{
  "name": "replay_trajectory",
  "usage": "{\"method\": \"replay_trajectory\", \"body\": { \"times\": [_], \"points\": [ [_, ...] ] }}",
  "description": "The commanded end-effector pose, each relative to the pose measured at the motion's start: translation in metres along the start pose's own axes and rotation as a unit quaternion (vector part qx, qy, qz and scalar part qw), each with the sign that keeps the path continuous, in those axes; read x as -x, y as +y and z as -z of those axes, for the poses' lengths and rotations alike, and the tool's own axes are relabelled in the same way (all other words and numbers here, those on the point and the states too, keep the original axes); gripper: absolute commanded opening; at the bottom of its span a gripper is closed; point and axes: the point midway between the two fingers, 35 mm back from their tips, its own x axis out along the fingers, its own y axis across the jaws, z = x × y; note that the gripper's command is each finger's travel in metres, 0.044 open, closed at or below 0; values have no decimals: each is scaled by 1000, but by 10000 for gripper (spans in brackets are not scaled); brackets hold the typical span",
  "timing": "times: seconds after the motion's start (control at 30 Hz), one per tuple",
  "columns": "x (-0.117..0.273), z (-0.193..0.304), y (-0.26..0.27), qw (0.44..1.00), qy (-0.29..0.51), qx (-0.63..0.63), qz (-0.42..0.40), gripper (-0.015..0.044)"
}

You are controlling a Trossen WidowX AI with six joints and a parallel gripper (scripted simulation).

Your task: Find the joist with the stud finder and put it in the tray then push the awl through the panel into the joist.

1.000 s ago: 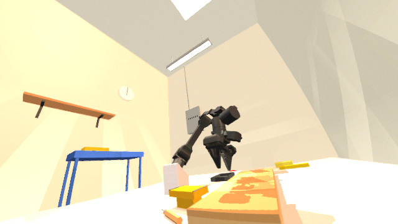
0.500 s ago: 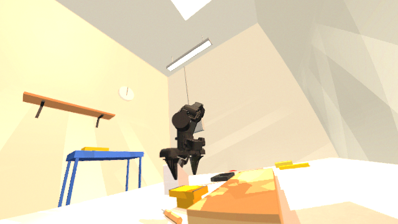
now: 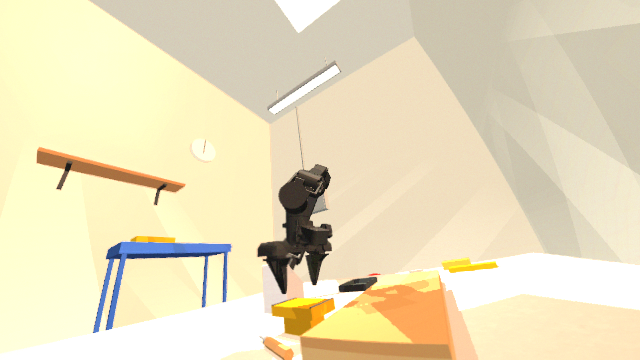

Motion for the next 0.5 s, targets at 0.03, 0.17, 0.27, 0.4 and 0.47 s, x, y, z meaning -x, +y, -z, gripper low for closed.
{"method": "replay_trajectory", "body": {
  "times": [0.03, 0.17, 0.27, 0.4, 0.47],
  "points": [
    [-11, 1, 1, 1000, 3, -5, -5, 440],
    [-17, 1, 1, 1000, 3, -5, -6, 440],
    [-22, 0, 1, 1000, 3, -5, -6, 440],
    [-29, 0, 1, 1000, 3, -4, -6, 440],
    [-32, 0, 2, 1000, 3, -4, -6, 440]
  ]
}}
